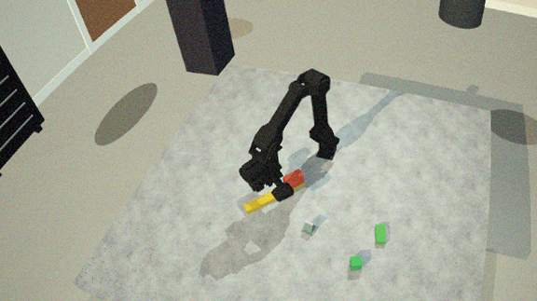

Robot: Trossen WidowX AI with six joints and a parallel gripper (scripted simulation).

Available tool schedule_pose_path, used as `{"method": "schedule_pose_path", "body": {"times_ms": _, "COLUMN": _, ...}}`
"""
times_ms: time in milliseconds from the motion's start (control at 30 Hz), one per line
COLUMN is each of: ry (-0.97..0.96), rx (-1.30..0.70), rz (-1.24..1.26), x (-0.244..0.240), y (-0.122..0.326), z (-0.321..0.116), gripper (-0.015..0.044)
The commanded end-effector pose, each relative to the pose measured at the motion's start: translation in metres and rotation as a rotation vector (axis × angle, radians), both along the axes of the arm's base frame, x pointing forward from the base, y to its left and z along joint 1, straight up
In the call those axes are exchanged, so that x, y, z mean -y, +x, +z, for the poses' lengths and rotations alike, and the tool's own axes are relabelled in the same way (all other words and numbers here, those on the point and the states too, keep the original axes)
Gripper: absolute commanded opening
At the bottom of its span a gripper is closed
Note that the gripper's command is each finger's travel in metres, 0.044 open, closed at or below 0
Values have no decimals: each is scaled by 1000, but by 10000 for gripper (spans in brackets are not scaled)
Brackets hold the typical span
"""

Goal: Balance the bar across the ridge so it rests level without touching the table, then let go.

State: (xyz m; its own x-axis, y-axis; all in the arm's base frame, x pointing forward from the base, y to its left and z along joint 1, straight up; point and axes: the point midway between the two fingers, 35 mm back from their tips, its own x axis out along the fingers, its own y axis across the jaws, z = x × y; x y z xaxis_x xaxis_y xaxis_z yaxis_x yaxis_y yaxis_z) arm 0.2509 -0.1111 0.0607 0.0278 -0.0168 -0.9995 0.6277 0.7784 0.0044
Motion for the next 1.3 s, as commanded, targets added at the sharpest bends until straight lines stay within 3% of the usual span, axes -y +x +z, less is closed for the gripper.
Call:
{"method": "schedule_pose_path", "body": {"times_ms": 0, "ry": 7, "rx": -6, "rz": 6, "x": -1, "y": 0, "z": -9, "gripper": 315}}
{"method": "schedule_pose_path", "body": {"times_ms": 633, "ry": 7, "rx": -6, "rz": 6, "x": -1, "y": -1, "z": -14, "gripper": 315}}
{"method": "schedule_pose_path", "body": {"times_ms": 833, "ry": 3, "rx": -7, "rz": 1, "x": 0, "y": -1, "z": -14, "gripper": 157}}
{"method": "schedule_pose_path", "body": {"times_ms": 1100, "ry": 3, "rx": -7, "rz": 1, "x": 0, "y": -1, "z": -14, "gripper": 104}}
{"method": "schedule_pose_path", "body": {"times_ms": 1233, "ry": 3, "rx": -7, "rz": 1, "x": 0, "y": 0, "z": -8, "gripper": 0}}
{"method": "schedule_pose_path", "body": {"times_ms": 1267, "ry": 4, "rx": -7, "rz": 2, "x": 0, "y": 0, "z": -5, "gripper": 0}}
